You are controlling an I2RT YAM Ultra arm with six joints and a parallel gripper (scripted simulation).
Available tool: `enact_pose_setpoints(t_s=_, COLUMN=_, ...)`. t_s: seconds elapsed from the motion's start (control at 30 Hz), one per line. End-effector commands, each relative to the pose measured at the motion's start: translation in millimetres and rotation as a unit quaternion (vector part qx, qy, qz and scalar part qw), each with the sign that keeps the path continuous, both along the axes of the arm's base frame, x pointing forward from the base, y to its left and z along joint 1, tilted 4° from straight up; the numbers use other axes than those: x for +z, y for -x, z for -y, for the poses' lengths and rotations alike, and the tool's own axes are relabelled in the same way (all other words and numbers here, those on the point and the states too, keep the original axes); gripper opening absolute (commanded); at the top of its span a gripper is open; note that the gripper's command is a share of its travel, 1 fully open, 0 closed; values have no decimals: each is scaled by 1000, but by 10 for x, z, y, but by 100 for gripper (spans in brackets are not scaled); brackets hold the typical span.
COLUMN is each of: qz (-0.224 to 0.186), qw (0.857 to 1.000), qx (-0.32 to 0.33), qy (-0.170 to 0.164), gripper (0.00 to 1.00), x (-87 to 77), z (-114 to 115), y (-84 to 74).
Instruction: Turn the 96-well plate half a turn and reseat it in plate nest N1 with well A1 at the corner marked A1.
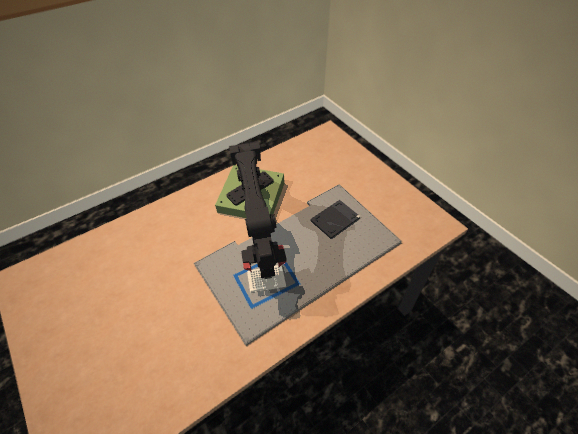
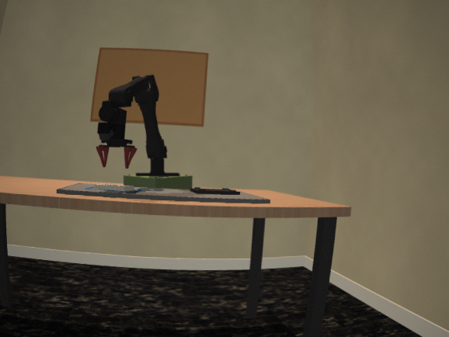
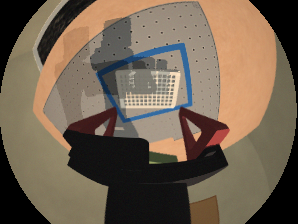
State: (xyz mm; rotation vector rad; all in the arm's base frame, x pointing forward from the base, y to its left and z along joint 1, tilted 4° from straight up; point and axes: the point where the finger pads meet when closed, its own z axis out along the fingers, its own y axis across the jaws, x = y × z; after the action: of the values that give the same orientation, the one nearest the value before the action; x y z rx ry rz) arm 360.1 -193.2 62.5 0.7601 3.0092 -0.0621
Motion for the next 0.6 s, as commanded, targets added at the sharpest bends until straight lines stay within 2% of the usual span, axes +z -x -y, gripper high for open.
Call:
enact_pose_setpoints(t_s=0.0, qz=12, qw=1000, qx=0, qy=6, gripper=100, x=95, z=9, y=-32)
enact_pose_setpoints(t_s=0.17, qz=17, qw=996, qx=-83, qy=3, gripper=100, x=95, z=10, y=-31)
enact_pose_setpoints(t_s=0.37, qz=22, qw=983, qx=-182, qy=-1, gripper=100, x=95, z=10, y=-31)
enact_pose_setpoints(t_s=0.43, qz=22, qw=983, qx=-182, qy=-1, gripper=100, x=95, z=10, y=-31)
enact_pose_setpoints(t_s=0.57, qz=25, qw=969, qx=-247, qy=-4, gripper=100, x=95, z=10, y=-31)
